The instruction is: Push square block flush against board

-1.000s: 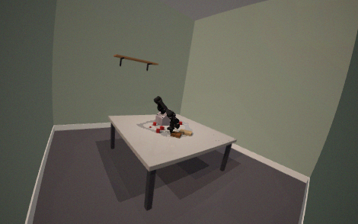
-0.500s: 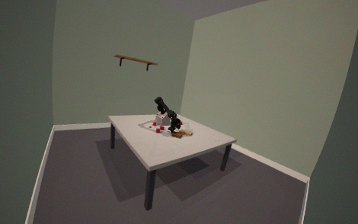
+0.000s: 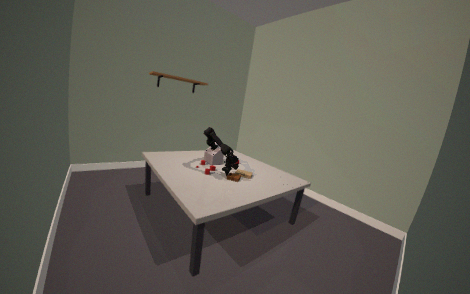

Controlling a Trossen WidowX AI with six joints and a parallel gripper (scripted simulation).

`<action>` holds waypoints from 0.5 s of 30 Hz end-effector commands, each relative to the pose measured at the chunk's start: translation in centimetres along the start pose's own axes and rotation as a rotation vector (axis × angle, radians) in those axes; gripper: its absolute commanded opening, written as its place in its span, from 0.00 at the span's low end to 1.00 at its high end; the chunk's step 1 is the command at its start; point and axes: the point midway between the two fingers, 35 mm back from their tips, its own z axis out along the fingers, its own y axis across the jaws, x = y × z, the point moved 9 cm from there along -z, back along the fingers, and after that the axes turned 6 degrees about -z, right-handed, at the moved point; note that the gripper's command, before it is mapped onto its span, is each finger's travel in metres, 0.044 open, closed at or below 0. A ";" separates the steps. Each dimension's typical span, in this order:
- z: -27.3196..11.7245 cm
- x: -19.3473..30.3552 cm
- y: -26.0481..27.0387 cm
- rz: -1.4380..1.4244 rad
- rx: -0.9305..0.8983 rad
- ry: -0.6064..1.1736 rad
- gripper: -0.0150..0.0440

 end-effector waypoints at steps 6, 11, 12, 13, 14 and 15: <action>0.5 -1.0 0.4 -0.006 -0.012 0.001 0.25; 0.5 -1.3 0.4 -0.006 -0.012 0.001 0.25; 0.4 -1.4 0.4 -0.006 -0.012 0.001 0.25; 0.4 -1.5 0.4 -0.006 -0.012 0.001 0.25; 0.4 -1.6 0.4 -0.006 -0.012 0.001 0.25; 0.4 -1.7 0.4 -0.006 -0.012 0.001 0.25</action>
